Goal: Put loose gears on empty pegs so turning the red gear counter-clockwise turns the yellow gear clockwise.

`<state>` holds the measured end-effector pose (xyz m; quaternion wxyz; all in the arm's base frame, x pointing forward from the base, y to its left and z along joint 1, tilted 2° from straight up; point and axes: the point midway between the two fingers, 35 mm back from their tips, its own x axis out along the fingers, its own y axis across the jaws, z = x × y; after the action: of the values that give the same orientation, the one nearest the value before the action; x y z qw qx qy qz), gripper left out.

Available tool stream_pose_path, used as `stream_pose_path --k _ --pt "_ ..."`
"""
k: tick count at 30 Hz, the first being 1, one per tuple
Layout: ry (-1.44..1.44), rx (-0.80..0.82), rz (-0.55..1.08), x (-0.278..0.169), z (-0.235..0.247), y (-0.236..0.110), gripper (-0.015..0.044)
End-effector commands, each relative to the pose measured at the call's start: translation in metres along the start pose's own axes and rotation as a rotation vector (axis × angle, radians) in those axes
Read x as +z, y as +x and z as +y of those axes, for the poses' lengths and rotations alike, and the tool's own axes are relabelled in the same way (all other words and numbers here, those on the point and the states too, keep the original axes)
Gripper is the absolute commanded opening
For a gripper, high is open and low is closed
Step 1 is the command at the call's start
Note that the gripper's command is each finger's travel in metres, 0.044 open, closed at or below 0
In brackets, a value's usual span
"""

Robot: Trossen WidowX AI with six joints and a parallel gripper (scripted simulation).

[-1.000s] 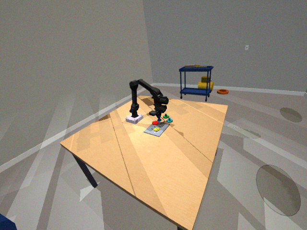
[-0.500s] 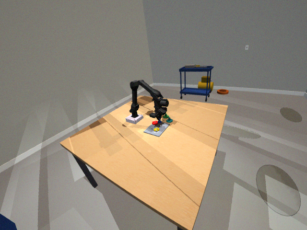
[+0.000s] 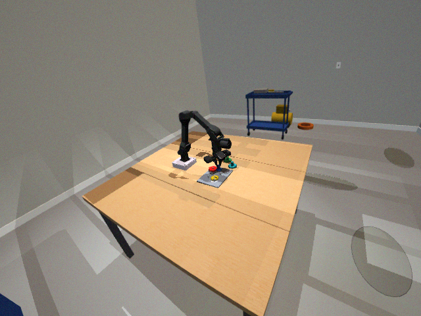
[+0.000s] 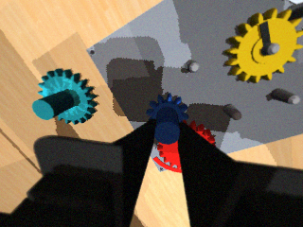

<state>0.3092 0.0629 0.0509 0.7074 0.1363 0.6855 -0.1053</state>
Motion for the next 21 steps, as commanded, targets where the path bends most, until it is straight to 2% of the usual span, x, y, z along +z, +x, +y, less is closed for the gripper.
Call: stream_pose_path --k 1,21 --pt "0.025 0.003 0.001 0.0001 0.0 0.0008 0.0" --pt "-0.445 0.003 0.0 -0.0004 0.0002 0.0045 0.0"
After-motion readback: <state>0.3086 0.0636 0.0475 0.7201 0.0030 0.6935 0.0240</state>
